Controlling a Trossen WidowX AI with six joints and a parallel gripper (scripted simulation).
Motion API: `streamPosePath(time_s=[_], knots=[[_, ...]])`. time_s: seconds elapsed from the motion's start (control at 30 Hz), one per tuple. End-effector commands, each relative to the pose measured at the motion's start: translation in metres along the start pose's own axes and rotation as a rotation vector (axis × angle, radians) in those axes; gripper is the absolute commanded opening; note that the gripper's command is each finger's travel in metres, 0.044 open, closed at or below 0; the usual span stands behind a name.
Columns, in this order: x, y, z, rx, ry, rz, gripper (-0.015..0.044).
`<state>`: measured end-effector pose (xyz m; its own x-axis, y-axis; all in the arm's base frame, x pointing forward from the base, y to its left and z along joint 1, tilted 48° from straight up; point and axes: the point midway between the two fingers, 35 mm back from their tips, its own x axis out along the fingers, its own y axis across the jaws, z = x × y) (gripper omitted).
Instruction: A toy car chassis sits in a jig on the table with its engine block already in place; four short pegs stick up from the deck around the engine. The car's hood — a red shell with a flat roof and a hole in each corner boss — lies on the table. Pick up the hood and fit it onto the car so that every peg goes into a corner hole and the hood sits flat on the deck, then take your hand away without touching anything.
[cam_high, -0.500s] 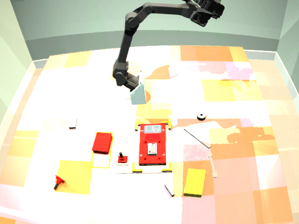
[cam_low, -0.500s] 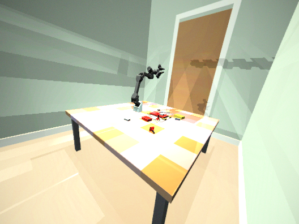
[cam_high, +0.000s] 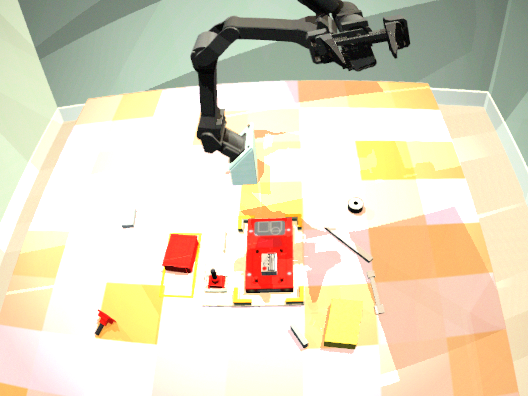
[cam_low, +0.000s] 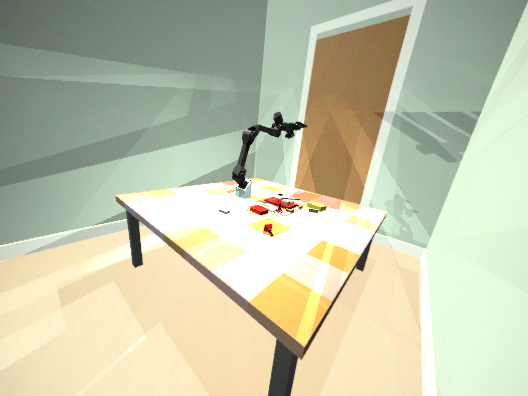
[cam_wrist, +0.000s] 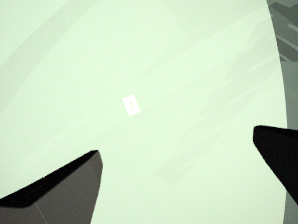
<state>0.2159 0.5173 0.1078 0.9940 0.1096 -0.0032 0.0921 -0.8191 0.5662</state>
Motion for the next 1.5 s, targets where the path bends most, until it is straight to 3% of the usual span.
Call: streamPosePath(time_s=[0.0,0.37,0.73,1.13,1.47], knots=[[0.052,0.037,0.015,-0.371,-0.084,0.017,0.044],[0.14,0.14,0.079,-1.136,-0.348,-0.08,0.044],[0.166,0.259,0.164,-1.779,-0.623,-0.434,0.044],[0.118,0.385,0.255,-2.233,-0.772,-1.155,0.044],[0.025,0.468,0.308,-2.286,-0.595,-1.965,0.044]])
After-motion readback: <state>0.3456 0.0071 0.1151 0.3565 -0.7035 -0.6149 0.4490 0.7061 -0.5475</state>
